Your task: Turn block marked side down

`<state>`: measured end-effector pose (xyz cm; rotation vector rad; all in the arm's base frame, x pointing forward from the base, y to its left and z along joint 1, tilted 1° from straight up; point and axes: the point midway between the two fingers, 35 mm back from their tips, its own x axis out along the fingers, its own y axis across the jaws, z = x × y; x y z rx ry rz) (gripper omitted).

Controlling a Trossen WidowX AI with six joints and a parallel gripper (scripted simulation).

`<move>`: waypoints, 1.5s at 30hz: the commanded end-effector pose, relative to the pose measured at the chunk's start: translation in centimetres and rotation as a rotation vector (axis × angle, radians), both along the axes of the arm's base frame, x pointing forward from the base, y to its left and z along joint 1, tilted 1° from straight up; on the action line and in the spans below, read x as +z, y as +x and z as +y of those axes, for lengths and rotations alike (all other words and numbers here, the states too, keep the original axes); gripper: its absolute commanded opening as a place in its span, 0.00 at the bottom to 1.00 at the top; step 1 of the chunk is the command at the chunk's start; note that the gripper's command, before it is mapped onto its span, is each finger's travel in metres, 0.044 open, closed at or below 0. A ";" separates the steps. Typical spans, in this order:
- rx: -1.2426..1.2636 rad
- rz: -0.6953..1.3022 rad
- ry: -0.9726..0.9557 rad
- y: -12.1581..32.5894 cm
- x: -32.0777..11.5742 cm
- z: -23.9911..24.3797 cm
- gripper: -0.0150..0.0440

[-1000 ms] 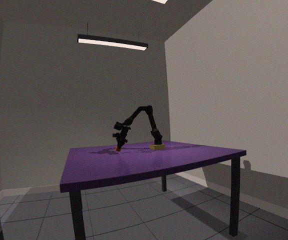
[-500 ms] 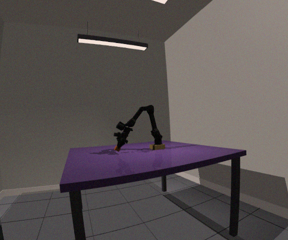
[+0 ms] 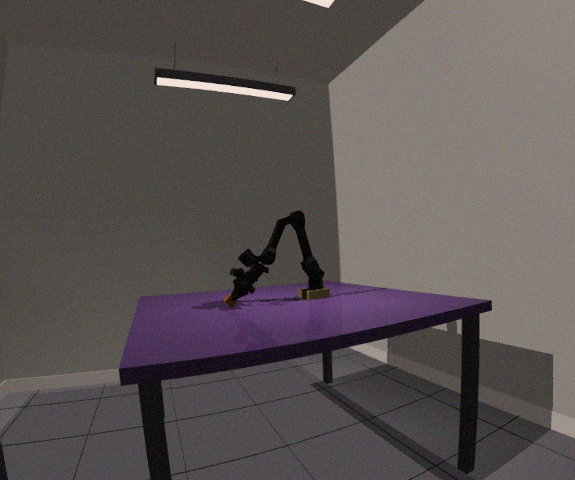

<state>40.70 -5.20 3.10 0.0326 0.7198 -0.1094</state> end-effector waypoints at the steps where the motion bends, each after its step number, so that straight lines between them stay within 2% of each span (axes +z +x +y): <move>1: 0.005 -0.047 -0.005 -0.2 -0.7 0.0 0.25; 14: 0.007 -0.238 -0.027 -1.5 -0.7 0.2 0.25; 33: 0.007 -0.268 -0.031 -1.6 -0.4 0.2 0.25; 45: 0.007 -0.268 -0.031 -1.6 -0.4 0.2 0.79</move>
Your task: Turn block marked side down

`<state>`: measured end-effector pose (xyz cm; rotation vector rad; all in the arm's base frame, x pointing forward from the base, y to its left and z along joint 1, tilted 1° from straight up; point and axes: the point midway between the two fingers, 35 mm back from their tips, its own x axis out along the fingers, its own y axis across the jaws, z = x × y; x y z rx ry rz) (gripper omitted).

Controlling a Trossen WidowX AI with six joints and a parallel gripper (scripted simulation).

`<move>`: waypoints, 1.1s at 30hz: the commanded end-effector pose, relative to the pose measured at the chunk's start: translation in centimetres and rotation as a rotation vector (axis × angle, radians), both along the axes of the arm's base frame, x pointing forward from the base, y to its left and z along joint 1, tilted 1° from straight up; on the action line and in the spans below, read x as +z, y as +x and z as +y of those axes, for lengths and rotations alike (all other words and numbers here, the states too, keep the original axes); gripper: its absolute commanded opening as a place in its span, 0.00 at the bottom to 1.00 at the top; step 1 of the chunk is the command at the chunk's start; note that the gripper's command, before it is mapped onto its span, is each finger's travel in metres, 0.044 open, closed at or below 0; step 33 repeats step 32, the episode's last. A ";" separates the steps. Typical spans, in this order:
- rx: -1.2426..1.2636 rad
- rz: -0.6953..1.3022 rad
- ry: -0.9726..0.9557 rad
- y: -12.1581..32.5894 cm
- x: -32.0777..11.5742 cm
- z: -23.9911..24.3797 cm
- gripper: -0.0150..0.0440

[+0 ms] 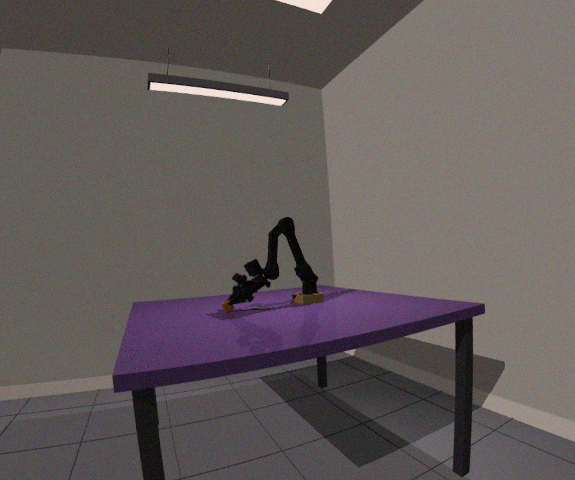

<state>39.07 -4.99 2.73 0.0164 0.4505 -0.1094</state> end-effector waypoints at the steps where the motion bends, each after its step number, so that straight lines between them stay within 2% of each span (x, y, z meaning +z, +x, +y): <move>1: 0.003 0.000 -0.001 0.0 0.0 0.0 0.83; 5: 0.003 0.000 -0.001 0.0 0.0 0.0 1.00; 33: 0.003 0.000 -0.001 0.0 0.0 0.0 1.00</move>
